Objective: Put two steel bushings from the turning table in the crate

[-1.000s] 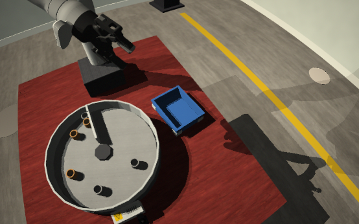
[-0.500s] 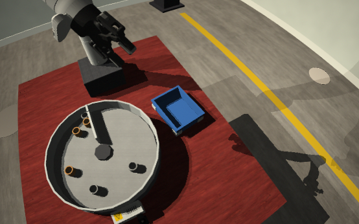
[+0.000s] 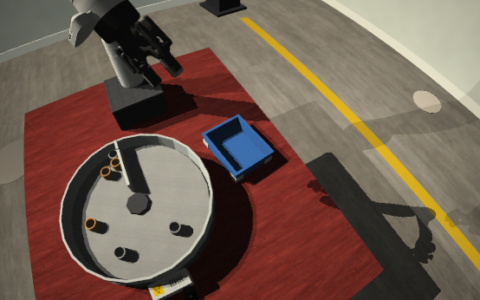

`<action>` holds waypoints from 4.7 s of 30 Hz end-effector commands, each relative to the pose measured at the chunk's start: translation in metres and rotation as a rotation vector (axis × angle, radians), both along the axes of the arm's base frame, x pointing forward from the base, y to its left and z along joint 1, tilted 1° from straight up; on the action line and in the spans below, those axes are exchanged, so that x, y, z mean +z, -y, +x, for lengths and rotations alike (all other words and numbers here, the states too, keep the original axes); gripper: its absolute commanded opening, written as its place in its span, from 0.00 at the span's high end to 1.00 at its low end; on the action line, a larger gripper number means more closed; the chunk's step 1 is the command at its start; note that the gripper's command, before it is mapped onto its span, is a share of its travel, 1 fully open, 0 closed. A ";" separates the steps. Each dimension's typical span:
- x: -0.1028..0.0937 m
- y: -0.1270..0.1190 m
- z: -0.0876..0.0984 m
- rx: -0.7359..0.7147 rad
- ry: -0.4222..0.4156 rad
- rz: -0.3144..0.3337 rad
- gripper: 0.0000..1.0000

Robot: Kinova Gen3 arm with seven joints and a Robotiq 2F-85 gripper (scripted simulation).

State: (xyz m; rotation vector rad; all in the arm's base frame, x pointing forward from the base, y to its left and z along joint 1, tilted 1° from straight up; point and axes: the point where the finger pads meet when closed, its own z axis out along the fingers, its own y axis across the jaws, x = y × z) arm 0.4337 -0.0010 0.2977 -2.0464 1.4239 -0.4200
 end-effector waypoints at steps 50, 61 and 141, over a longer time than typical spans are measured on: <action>0.001 0.006 -0.001 0.008 -0.582 -0.342 0.00; 0.003 -0.001 0.002 0.022 -0.609 -0.355 0.00; -0.117 0.162 -0.169 0.026 -0.622 -0.375 0.00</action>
